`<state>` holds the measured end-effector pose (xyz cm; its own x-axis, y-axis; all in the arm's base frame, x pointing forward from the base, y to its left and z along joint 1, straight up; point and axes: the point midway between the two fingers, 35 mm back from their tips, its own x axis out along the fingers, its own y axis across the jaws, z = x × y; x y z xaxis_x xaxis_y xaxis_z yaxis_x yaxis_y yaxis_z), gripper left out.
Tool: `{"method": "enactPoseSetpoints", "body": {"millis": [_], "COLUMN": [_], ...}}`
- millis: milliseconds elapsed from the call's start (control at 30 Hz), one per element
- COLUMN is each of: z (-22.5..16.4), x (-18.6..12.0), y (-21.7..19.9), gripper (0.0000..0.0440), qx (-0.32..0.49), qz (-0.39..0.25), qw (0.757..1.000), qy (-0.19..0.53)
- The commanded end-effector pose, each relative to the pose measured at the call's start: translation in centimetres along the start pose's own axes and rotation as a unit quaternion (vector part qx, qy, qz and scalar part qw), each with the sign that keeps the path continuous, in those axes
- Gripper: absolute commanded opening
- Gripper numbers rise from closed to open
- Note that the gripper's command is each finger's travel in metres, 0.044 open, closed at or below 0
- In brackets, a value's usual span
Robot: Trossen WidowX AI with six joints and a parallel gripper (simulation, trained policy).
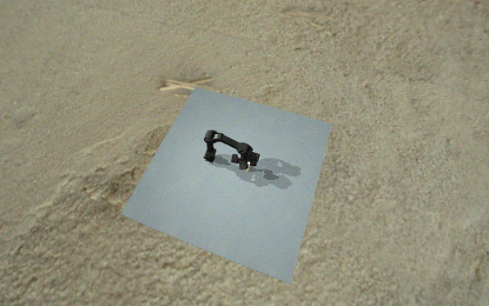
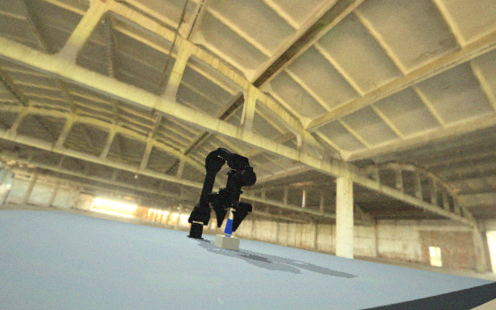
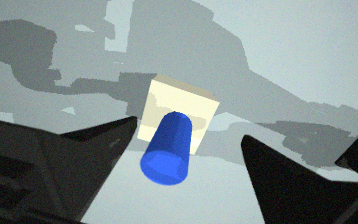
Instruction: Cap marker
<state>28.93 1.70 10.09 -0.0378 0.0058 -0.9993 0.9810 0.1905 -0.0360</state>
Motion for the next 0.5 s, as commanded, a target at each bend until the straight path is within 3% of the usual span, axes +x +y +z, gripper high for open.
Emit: {"method": "enactPoseSetpoints", "body": {"millis": [0, 467], "z": [0.0, 0.0], "x": [-1.2, -5.5], "y": [0.5, 0.2], "gripper": [0.0440, 0.0438], "qx": [0.006, 0.011], "qz": [0.021, 0.058], "qw": [1.000, 0.998], "qy": [0.000, -0.002]}}
